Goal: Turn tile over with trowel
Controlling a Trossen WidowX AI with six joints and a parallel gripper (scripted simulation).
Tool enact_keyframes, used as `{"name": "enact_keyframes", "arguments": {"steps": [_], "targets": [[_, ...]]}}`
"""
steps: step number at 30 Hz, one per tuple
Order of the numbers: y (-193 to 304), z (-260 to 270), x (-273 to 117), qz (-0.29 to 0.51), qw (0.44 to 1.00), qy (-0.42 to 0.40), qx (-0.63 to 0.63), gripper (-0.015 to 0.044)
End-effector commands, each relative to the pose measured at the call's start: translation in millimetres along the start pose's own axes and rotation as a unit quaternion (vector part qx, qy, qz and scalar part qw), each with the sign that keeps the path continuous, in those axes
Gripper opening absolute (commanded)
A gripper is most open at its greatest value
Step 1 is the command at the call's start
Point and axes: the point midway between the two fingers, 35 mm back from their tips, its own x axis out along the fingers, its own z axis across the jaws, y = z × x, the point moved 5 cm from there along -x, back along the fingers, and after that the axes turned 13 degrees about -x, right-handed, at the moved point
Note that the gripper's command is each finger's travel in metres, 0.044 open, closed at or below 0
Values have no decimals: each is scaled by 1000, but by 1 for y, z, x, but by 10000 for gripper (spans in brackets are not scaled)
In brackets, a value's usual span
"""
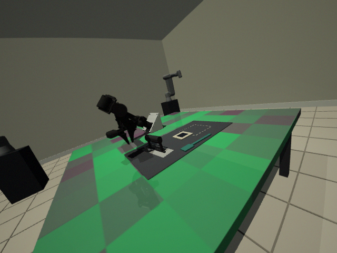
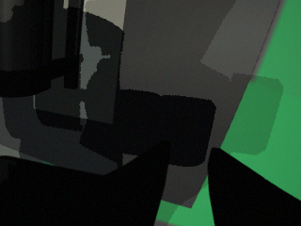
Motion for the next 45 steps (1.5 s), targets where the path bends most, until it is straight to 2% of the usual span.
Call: {"name": "enact_keyframes", "arguments": {"steps": [1,10,14,29,35,39,42,45], "targets": [[0,0,0,0,1000,0,0,100],[0,0,0,0,1000,0,0,100],[0,0,0,0,1000,0,0,0],[0,0,0,0,1000,0,0,0],[-2,1,0,0,1000,0,0,153],[-51,31,-12,0,1000,-1,-10,258],[-86,60,-23,1,1000,3,-18,270],[-97,72,-27,2,1000,6,-20,270]]}}
